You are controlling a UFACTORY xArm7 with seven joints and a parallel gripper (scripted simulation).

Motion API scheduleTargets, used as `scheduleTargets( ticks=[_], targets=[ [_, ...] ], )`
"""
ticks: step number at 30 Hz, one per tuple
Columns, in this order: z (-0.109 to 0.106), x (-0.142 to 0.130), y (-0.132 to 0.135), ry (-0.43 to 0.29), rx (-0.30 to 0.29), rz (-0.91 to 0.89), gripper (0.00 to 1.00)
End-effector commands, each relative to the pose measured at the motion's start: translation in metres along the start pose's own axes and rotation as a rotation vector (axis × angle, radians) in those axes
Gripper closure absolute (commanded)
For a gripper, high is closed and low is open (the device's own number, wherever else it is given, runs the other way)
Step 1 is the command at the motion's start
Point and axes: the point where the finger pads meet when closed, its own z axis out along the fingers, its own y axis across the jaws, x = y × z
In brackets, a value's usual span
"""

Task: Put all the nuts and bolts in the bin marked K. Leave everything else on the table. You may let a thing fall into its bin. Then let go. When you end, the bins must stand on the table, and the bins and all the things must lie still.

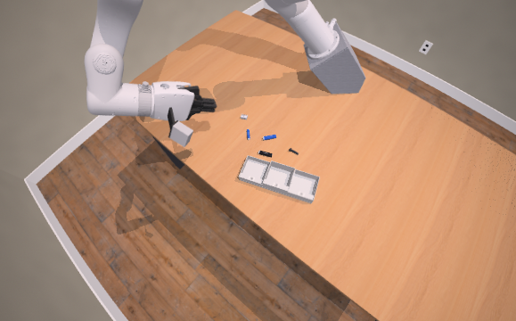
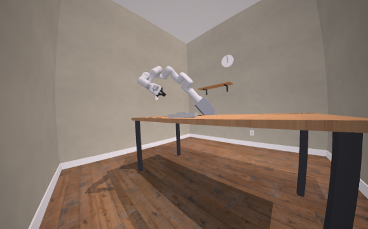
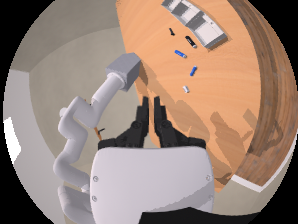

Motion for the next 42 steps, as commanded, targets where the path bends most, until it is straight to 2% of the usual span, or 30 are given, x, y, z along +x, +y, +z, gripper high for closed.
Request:
scheduleTargets(
  ticks=[1,14,16,18,21,31,33,34,42],
  targets=[
    [0.006,0.007,-0.007,-0.018,-0.1,0.12,0.93],
    [0.028,0.02,-0.024,-0.012,-0.32,0.377,0.93],
    [0.028,0.02,-0.024,-0.012,-0.32,0.377,0.93],
    [0.041,0.024,-0.032,0.006,-0.386,0.446,0.93],
    [0.041,0.024,-0.032,0.02,-0.435,0.496,0.93],
    [0.067,0.03,-0.045,0.114,-0.611,0.667,0.93],
    [0.067,0.03,-0.045,0.114,-0.611,0.667,0.93],
    [0.074,0.03,-0.048,0.148,-0.658,0.712,0.93],
    [0.089,0.03,-0.053,0.262,-0.776,0.824,0.93]
  ],
)
